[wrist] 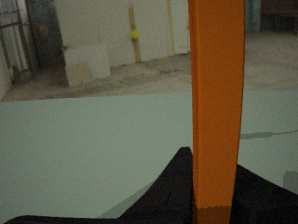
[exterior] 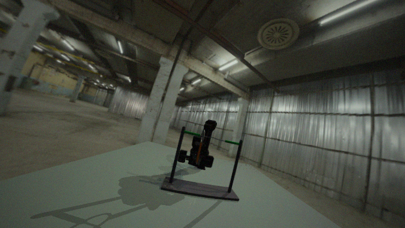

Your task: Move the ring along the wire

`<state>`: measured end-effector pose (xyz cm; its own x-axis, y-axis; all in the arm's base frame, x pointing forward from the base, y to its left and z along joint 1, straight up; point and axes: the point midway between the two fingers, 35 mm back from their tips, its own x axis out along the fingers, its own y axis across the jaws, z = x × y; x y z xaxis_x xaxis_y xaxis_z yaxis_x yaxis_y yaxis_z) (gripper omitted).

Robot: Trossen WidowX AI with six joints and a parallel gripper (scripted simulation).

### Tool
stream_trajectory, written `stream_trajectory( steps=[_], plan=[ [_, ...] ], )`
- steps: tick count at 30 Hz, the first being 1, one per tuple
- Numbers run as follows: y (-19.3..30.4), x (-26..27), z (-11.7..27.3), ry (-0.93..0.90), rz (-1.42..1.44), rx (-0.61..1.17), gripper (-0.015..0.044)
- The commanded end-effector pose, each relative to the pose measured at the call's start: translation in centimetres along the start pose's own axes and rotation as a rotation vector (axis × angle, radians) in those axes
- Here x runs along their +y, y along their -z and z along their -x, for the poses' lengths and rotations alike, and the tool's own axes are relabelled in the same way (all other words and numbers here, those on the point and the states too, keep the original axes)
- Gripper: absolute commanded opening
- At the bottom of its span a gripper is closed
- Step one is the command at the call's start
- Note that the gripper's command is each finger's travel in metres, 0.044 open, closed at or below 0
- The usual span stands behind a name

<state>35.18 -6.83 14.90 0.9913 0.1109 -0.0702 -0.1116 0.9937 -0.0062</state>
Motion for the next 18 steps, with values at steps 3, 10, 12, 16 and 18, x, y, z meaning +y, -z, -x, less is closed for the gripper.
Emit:
stream_trajectory(
  steps=[3, 10, 12, 16, 18],
  plan=[
    [-0.2, 0.8, 0.0, 0.014, -0.012, -0.006, -0.0150],
    [-0.2, 1.7, 0.0, 0.037, -0.037, -0.008, -0.0150],
    [-0.2, 2.0, 0.0, 0.046, -0.046, -0.009, -0.0150],
    [-0.2, 2.6, -0.1, 0.069, -0.070, -0.010, -0.0150],
    [-0.2, 3.0, -0.1, 0.082, -0.083, -0.011, -0.0150]
  ],
)
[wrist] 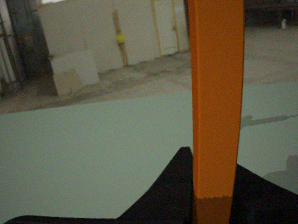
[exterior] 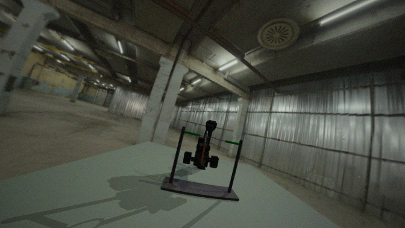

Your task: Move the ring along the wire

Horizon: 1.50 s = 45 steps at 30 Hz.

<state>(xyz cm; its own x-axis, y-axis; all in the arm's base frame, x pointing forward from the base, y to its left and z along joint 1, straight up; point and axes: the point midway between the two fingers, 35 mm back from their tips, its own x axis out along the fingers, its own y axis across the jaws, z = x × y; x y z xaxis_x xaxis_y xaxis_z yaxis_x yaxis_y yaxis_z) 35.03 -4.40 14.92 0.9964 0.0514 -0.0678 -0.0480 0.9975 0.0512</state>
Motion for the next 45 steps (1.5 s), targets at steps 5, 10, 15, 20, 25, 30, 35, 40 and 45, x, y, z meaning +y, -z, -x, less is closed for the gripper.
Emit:
stream_trajectory(
  steps=[5, 10, 15, 20, 25, 30, 35, 40, 45],
  plan=[
    [-0.2, 1.4, 0.0, 0.051, -0.051, -0.009, -0.0150],
    [-0.3, 2.1, -0.1, 0.070, -0.071, -0.010, -0.0150],
    [-0.4, 2.6, -0.3, 0.070, -0.073, -0.011, -0.0150],
    [-0.5, 2.9, -0.3, 0.044, -0.050, -0.011, -0.0150],
    [-0.4, 2.9, 0.0, 0.022, -0.029, 0.020, -0.0150],
    [-0.4, 2.8, 0.8, -0.018, 0.012, 0.088, -0.0150],
    [-0.4, 2.6, 1.8, -0.087, 0.083, 0.156, -0.0150],
    [-0.4, 2.5, 1.9, -0.133, 0.133, 0.161, -0.0150],
    [-0.4, 2.5, 1.9, -0.170, 0.171, 0.161, -0.0150]
  ],
)
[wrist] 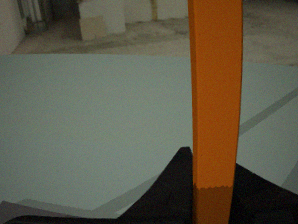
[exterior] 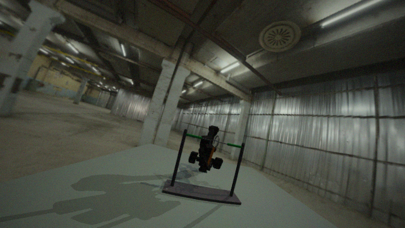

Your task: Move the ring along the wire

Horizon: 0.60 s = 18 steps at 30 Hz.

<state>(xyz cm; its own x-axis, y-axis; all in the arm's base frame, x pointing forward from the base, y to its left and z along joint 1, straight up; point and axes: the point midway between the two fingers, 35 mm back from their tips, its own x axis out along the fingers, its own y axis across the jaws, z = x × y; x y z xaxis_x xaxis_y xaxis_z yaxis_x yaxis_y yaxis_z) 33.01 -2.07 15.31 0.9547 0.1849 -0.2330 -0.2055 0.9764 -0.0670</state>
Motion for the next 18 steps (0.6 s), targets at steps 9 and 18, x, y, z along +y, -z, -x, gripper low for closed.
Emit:
stream_trajectory(
  steps=[9, 18],
  plan=[
    [-0.2, 0.7, 0.1, -0.047, 0.054, -0.006, -0.0150],
    [-0.1, 1.8, 0.1, -0.037, 0.033, -0.008, -0.0150]
  ],
)
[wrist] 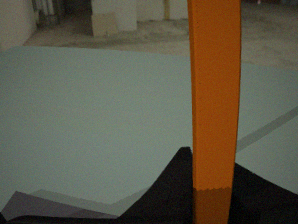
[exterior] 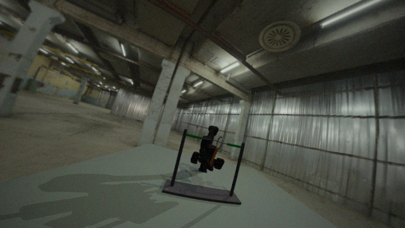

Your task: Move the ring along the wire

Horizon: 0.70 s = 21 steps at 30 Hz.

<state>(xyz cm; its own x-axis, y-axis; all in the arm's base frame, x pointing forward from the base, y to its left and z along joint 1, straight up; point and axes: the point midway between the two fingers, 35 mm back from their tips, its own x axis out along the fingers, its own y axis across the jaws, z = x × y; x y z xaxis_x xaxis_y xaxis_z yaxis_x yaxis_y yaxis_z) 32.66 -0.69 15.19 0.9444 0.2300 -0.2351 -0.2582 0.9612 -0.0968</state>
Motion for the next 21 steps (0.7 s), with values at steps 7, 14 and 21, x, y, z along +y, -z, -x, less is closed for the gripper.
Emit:
stream_trajectory(
  steps=[7, 14, 21],
  plan=[
    [-0.2, 1.4, 0.0, 0.029, -0.041, -0.010, -0.0150],
    [-0.3, 2.5, -0.2, 0.051, -0.076, -0.014, -0.0150],
    [-0.4, 3.5, -0.3, 0.066, -0.103, -0.017, -0.0150]
  ],
)
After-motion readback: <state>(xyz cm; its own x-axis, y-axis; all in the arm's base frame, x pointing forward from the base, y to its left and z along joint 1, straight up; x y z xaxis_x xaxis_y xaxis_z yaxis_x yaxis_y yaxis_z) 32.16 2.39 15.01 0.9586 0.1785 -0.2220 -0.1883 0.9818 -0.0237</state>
